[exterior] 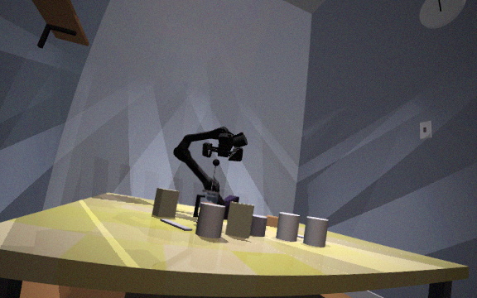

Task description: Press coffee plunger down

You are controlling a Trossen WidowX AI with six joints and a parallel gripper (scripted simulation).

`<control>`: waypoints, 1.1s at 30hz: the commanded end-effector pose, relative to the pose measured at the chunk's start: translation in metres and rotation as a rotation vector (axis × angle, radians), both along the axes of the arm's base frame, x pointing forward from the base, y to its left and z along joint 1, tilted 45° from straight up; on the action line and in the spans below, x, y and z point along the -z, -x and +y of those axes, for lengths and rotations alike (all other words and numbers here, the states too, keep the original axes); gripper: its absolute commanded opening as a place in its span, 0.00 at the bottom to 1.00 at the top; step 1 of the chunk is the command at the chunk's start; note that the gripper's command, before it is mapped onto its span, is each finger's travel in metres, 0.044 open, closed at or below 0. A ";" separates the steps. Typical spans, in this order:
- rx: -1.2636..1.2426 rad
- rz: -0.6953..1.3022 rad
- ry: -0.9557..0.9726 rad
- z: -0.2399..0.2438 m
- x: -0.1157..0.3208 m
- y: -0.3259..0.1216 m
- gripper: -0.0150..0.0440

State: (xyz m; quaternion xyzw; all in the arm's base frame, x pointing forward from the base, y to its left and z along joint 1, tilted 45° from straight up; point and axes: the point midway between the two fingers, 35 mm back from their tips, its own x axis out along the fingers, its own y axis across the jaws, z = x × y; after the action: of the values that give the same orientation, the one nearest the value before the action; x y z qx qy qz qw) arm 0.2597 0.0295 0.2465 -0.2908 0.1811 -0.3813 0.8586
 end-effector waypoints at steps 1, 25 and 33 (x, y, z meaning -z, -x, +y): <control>0.008 0.003 -0.006 -0.003 0.004 0.001 1.00; 0.031 -0.005 -0.077 -0.022 0.016 -0.019 1.00; 0.013 0.002 -0.043 -0.026 0.012 -0.023 1.00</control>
State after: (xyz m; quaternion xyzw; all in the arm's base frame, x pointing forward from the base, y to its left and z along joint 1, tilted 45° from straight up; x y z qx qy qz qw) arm 0.2832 0.0062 0.2356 -0.2634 0.1909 -0.3845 0.8639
